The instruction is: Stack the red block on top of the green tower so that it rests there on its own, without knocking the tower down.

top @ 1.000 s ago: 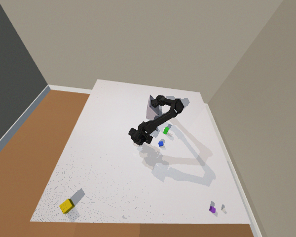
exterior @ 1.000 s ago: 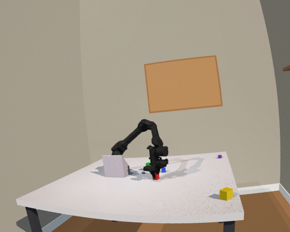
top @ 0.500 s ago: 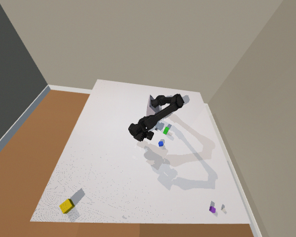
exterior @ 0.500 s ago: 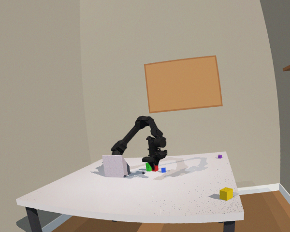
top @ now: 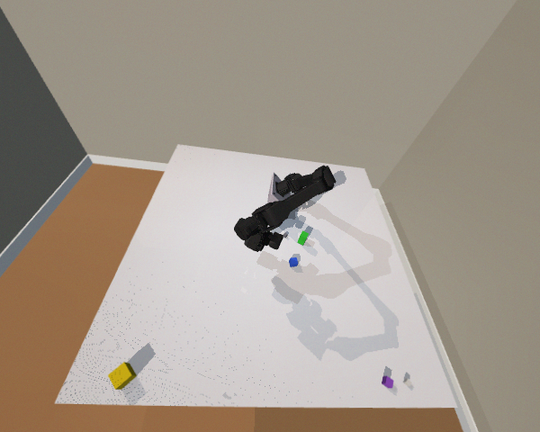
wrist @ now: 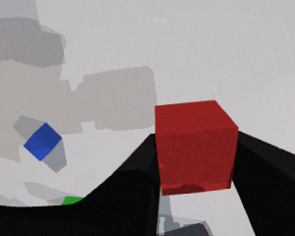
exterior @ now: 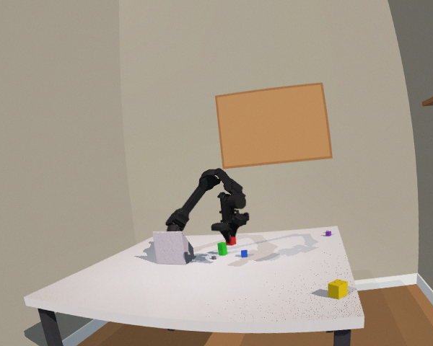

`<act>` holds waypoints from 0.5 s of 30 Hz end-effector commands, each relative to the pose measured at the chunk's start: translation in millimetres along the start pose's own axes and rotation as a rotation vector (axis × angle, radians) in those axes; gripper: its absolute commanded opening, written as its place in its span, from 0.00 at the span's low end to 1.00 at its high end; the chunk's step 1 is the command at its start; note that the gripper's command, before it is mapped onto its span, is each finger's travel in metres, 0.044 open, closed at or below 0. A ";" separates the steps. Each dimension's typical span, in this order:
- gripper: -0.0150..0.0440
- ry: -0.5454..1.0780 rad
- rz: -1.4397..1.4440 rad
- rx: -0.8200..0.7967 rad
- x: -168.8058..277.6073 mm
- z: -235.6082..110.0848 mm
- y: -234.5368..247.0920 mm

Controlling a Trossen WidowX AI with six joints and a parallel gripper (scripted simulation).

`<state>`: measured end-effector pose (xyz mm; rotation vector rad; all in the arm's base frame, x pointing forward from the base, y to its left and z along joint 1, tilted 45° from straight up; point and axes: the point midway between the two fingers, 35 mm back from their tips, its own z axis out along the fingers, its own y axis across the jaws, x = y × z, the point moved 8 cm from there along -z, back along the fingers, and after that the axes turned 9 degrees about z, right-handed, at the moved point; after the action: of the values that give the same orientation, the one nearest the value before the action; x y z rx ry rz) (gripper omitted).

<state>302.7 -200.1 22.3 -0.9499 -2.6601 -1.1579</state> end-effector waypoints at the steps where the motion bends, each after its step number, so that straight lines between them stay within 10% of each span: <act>1: 0.25 -0.002 -0.009 0.006 0.8 -3.9 0.8; 15: 0.25 -0.007 -0.005 0.015 42.3 -12.2 57.1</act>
<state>302.3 -168.5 67.7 -0.9411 -2.6795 -1.1335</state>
